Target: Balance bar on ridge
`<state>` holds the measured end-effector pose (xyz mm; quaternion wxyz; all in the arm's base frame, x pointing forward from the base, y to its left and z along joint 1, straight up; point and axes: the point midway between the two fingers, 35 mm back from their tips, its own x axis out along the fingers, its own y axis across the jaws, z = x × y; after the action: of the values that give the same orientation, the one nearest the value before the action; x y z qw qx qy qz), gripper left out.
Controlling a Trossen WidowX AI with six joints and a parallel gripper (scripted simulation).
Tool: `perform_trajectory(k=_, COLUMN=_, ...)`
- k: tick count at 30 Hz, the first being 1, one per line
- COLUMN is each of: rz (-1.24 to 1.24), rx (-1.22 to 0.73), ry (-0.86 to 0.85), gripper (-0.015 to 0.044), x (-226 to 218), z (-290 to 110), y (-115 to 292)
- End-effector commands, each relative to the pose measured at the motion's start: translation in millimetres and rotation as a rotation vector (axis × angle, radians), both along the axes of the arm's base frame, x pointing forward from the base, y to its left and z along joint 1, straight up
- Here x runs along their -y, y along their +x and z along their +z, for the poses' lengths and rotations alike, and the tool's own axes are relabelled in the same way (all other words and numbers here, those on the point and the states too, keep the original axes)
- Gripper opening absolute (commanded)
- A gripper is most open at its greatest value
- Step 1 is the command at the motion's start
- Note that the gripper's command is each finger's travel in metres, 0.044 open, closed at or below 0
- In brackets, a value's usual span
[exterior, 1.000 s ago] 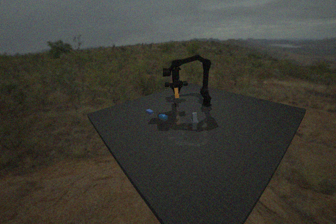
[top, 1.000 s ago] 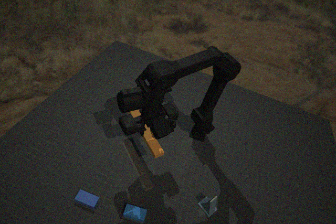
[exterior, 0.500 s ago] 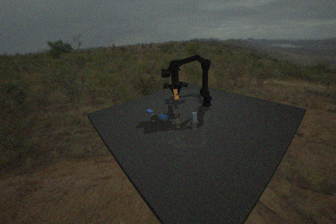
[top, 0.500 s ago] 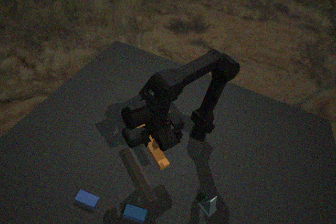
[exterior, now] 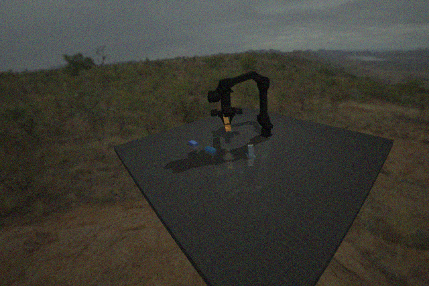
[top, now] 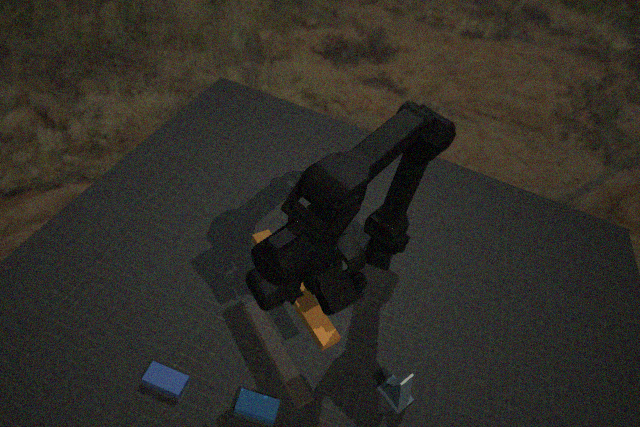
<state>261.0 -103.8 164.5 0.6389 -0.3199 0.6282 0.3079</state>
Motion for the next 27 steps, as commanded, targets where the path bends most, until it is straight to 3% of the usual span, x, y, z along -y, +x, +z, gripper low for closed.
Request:
perform_trajectory(k=1, rz=0.001, rx=0.005, ry=0.0, gripper=0.0, x=-11.5, z=2.0, y=8.7)
perform_trajectory(k=27, rz=0.041, rx=0.008, ry=0.007, gripper=0.0, x=-98.4, z=3.2, y=43.2)
